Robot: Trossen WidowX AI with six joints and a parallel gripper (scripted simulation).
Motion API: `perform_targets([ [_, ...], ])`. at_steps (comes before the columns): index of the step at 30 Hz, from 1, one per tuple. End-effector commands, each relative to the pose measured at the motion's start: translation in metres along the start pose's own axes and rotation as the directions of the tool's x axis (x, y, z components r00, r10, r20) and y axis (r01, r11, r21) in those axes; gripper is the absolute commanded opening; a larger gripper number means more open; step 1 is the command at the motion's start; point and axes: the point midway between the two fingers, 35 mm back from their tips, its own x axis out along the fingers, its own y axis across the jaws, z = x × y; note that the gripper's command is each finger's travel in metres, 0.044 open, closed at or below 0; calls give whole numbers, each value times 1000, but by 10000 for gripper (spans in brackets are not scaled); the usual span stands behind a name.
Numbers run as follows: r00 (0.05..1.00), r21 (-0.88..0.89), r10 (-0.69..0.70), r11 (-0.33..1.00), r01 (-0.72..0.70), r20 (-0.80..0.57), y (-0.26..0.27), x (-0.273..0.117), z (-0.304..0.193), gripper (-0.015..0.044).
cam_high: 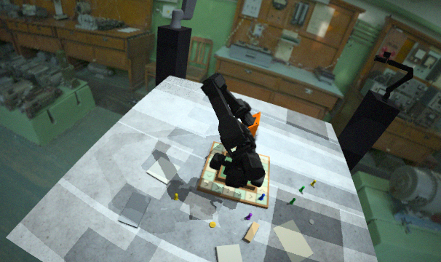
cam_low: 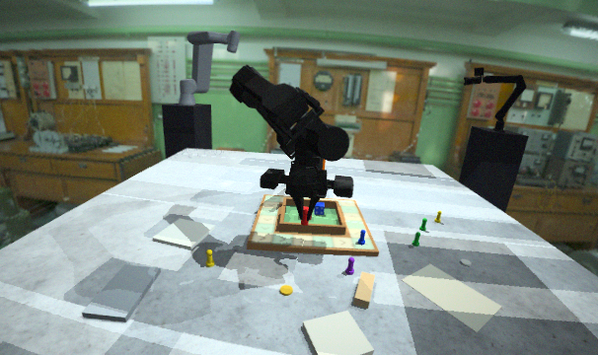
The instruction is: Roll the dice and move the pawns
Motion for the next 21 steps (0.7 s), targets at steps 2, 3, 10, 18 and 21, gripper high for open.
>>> perform_targets([
  [2, 1000, -7, -10, 1000, 10, -7, -1, 21, -1, 0],
  [3, 1000, -7, -10, 1000, 10, -7, -2, 26, -2, 0],
  [10, 1000, -7, -11, 1000, 11, -7, -2, 32, -2, 0],
  [18, 1000, -7, -11, 1000, 11, -6, -2, 44, -2, 0],
  [21, 1000, 0, -4, 1000, 4, -5, -1, 42, -1, 26],
])
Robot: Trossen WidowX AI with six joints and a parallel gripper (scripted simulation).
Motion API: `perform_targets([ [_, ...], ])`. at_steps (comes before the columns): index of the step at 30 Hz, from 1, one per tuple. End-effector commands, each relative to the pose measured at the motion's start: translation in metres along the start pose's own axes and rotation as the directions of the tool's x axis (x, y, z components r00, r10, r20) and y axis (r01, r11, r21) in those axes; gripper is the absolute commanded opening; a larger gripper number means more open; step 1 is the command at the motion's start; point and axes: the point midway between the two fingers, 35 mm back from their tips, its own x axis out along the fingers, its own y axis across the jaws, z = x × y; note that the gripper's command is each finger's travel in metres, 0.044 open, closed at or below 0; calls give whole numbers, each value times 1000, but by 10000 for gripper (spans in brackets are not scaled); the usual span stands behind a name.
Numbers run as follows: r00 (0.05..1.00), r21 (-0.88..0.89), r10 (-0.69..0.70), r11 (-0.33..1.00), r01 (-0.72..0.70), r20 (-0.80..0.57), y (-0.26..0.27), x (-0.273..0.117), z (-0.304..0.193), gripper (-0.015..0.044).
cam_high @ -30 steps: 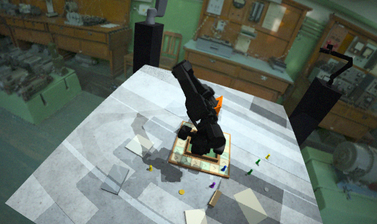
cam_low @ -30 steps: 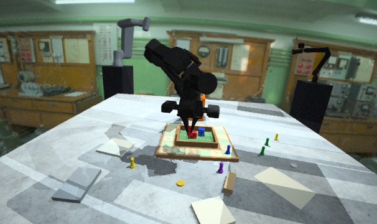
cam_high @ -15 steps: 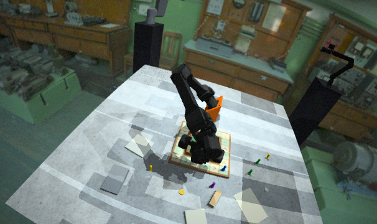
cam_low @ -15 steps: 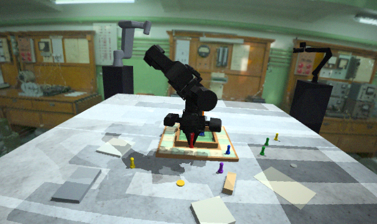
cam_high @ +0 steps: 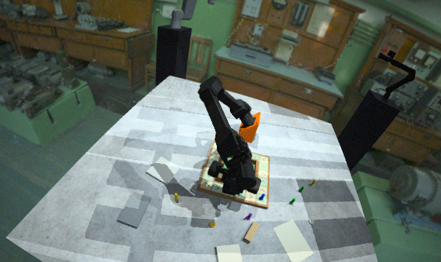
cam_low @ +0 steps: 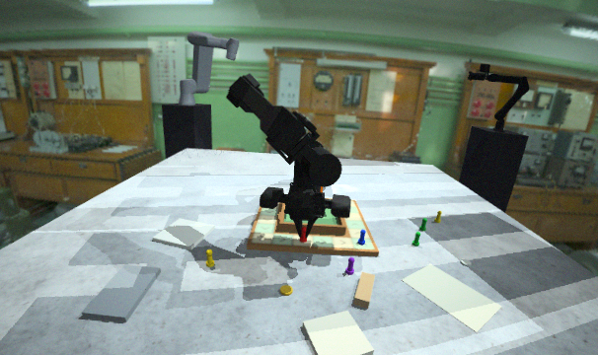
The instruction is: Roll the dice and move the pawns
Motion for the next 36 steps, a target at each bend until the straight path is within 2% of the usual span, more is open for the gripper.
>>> perform_targets([
  [1, 1000, 0, 0, 1000, 0, 1, 0, -1, 0, 53],
  [14, 1000, 0, 0, 1000, 0, 1, 0, -1, 0, 394],
  [16, 1000, -2, 0, 1000, 0, 1, 1, -11, 0, 440],
  [19, 1000, -7, -5, 1000, 5, -1, 1, -46, -1, 440],
  [22, 1000, -7, -5, 1000, 5, -1, 0, -48, -1, 440],
  [24, 1000, 35, -3, 999, 3, -1, 10, -49, -1, 387],
  [31, 1000, 466, 4, 885, -4, 0, 111, -55, -16, 204],
  [33, 1000, 540, 3, 842, -2, -1, 128, -55, -25, 200],
  [36, 1000, 549, 2, 836, -2, -1, 130, -55, -26, 200],
])
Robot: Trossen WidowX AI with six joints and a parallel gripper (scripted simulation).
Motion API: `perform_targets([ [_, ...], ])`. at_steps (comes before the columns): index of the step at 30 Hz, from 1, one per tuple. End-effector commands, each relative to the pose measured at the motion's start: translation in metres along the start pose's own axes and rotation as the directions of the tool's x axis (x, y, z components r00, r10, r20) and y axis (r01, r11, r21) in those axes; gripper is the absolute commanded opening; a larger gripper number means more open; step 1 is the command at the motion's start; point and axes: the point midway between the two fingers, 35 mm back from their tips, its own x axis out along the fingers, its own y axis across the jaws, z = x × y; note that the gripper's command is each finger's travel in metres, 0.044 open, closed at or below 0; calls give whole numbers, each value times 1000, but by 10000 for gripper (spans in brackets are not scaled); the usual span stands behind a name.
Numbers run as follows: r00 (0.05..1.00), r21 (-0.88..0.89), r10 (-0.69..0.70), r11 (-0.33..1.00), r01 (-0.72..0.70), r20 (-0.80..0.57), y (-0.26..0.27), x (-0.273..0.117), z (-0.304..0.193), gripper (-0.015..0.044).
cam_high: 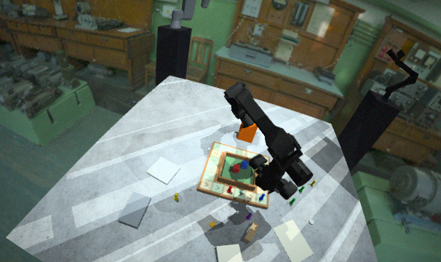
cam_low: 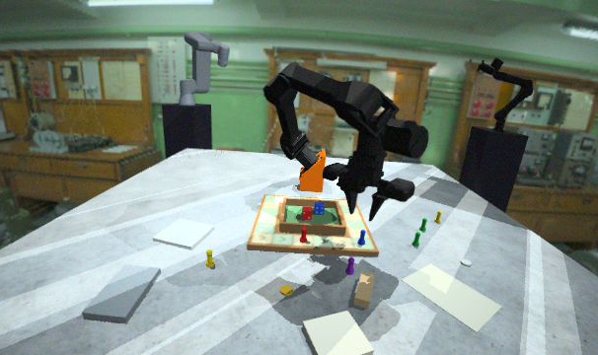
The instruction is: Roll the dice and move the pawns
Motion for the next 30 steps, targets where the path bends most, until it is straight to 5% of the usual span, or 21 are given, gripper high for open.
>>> perform_targets([
  [1, 1000, 63, -4, 998, 5, -8, 6, 1, -8, 200],
  [30, 1000, 63, -5, 998, 6, -7, 7, 40, -8, 200],
])
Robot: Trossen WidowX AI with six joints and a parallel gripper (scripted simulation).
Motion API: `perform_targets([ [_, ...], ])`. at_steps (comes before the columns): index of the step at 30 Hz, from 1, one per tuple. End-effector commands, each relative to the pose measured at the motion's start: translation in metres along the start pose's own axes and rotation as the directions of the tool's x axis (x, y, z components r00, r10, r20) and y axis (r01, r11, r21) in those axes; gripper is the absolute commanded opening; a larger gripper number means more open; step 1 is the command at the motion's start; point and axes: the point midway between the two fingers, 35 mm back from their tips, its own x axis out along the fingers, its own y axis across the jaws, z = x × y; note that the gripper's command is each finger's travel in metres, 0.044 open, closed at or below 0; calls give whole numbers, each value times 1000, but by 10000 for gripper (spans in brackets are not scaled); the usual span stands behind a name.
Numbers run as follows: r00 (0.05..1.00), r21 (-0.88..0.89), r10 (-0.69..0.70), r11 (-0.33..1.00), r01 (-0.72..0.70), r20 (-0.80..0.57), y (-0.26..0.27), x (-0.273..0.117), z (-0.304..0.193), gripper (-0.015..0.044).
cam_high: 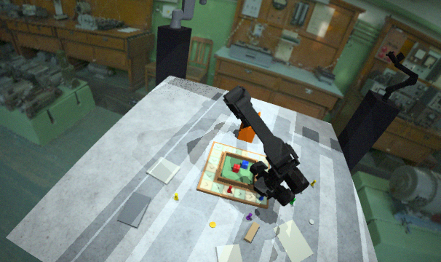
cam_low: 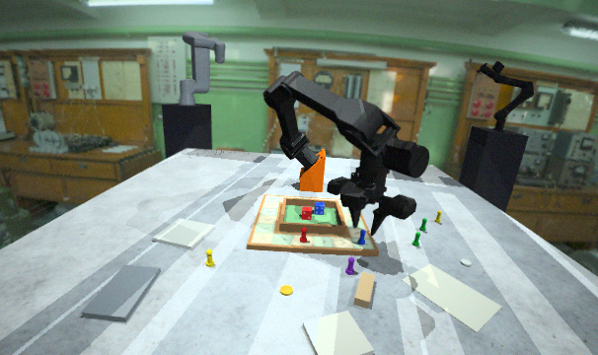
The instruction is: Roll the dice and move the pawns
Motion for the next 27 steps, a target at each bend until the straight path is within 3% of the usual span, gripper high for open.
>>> perform_targets([
  [1, 1000, -7, -7, 1000, 7, 5, -1, 7, 0, 200],
  [12, 1000, -7, -8, 1000, 8, 6, -2, 23, 0, 200],
  [17, 1000, -7, -8, 1000, 8, 6, -2, 23, 0, 69],
  [27, 1000, -7, -7, 1000, 7, 5, -2, 22, 0, 0],
])
